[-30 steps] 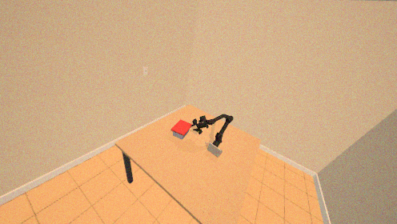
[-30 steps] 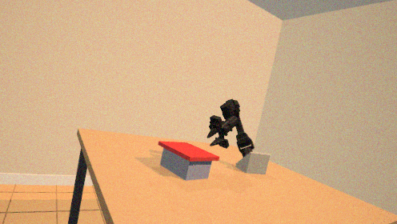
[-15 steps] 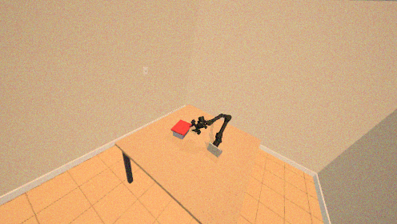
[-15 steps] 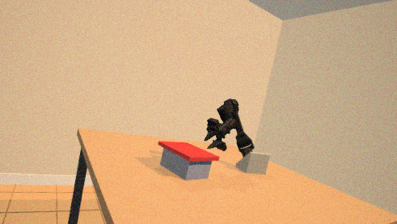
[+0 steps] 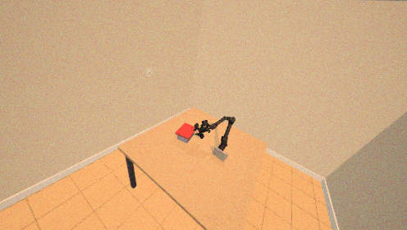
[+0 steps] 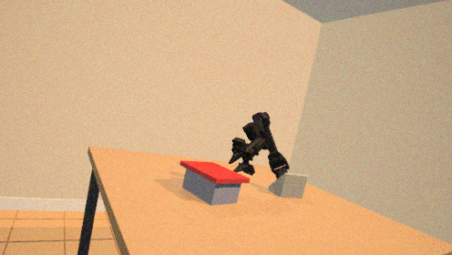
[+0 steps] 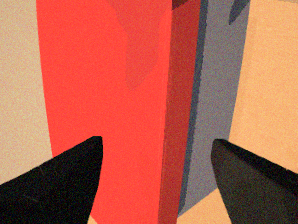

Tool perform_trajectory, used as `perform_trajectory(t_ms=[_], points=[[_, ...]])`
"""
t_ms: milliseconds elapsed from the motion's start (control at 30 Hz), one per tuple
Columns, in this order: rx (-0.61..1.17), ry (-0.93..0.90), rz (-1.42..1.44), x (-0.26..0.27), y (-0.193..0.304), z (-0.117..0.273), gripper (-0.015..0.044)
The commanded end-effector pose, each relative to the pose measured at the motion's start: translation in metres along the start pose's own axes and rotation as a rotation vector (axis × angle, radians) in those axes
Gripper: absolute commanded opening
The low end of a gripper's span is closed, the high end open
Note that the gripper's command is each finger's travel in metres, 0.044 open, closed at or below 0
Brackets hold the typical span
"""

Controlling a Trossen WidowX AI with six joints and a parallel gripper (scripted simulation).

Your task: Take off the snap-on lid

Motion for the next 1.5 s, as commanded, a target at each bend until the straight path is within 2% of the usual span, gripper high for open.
perform_trajectory(t_ms=[0, 400, 533, 833, 933, 1467], points=[[0.004, 0.003, 0.004, -0.001, 0.001, -0.008, 0.0235], [0.0, 0.001, 0.005, -0.003, 0.0, -0.025, 0.0235], [0.0, 0.001, 0.005, -0.003, 0.0, -0.025, 0.013], [0.0, 0.001, 0.005, -0.003, 0.0, -0.025, 0.007], [0.0, 0.001, 0.005, -0.003, 0.0, -0.025, 0.0], [-0.004, 0.001, 0.001, -0.001, -0.001, -0.022, 0.0]])
Point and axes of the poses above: the point midway between the two fingers, 35 mm back from their tips, its own z axis back along the fingers, its own x axis across the jaws, y = z × x, the point moved 6 cm from there along z, back along the fingers, and after that the axes turned 6 degrees about z, right-handed, at the moved point
